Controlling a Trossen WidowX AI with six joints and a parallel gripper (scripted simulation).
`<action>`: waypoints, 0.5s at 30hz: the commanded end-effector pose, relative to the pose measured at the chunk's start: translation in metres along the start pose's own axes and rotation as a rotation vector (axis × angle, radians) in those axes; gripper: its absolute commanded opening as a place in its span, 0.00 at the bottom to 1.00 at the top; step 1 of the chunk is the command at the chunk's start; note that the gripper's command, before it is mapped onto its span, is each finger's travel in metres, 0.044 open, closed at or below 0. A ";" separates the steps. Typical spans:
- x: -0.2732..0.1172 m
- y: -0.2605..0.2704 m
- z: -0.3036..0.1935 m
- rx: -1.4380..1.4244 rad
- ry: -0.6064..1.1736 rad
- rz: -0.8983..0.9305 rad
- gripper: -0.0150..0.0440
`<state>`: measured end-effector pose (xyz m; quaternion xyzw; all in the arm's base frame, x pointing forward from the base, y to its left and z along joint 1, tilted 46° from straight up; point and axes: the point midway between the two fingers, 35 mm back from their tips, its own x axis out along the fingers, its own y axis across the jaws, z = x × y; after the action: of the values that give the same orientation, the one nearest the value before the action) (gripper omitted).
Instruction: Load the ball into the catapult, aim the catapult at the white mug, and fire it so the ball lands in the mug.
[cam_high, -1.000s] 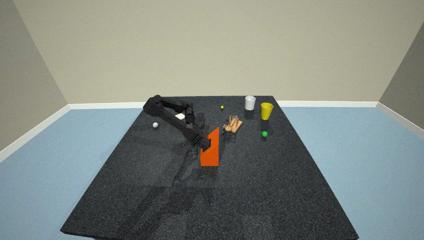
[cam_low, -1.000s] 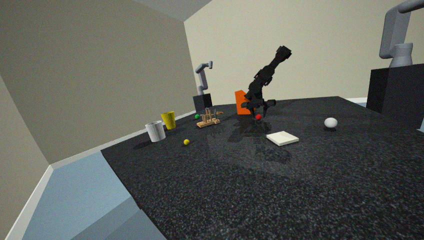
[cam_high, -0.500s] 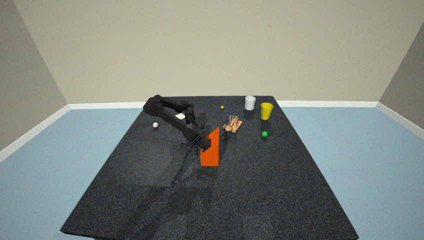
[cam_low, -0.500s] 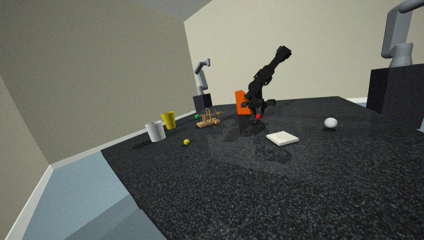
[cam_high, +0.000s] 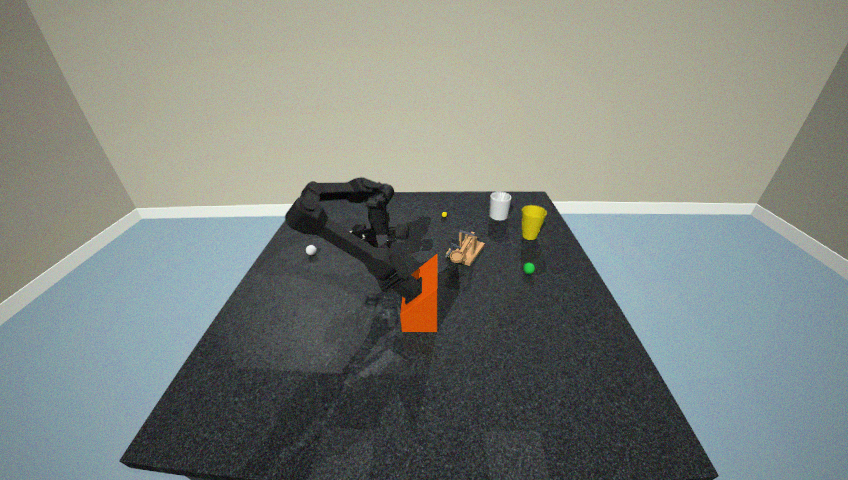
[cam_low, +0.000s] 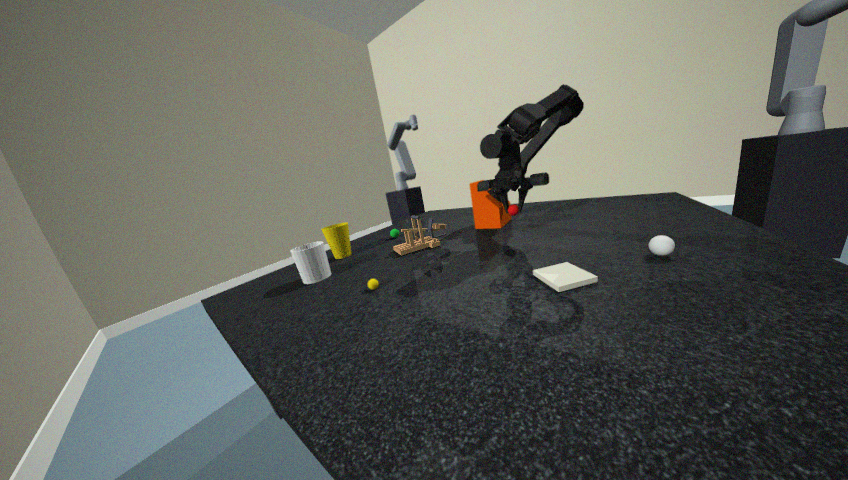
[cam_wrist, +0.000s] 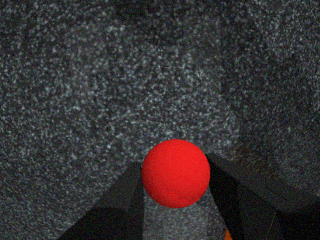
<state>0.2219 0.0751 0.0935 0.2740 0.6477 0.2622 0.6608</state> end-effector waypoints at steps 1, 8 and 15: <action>-0.022 0.001 -0.002 -0.005 -0.005 -0.001 0.25; -0.052 0.006 -0.010 -0.005 -0.004 0.013 0.25; -0.053 -0.004 -0.003 0.017 0.006 0.007 0.25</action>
<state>0.2136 0.0417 0.1310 0.2805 0.6473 0.2651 0.6573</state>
